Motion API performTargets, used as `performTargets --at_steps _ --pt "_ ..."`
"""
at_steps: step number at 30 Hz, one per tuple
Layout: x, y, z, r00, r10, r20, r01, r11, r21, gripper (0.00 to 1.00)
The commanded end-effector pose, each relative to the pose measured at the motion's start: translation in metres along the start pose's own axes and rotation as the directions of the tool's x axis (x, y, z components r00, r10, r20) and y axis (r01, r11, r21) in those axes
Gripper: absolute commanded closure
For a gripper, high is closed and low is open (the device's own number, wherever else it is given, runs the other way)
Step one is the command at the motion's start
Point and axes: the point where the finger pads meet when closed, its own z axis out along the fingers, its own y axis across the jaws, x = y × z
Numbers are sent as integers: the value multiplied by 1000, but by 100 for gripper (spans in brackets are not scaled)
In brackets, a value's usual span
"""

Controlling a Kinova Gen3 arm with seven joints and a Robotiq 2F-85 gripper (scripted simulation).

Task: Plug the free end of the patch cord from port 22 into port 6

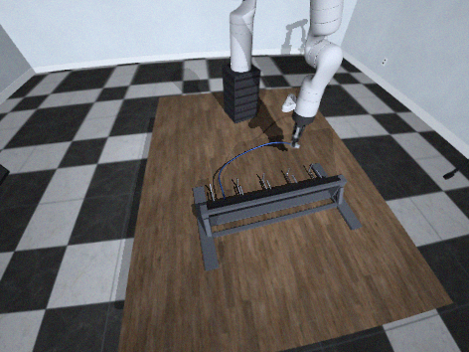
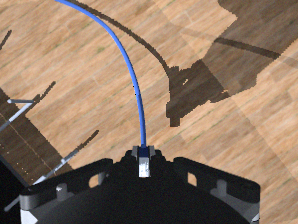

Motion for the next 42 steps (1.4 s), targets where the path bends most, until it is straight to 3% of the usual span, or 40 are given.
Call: performTargets --at_steps 1,24,42 --pt "-2 -6 -2 1000 27 3 -27 1000 2 100" --pt "-11 -31 -8 973 229 3 -229 973 3 100" --pt "-18 -55 -14 907 420 4 -420 907 1 100"
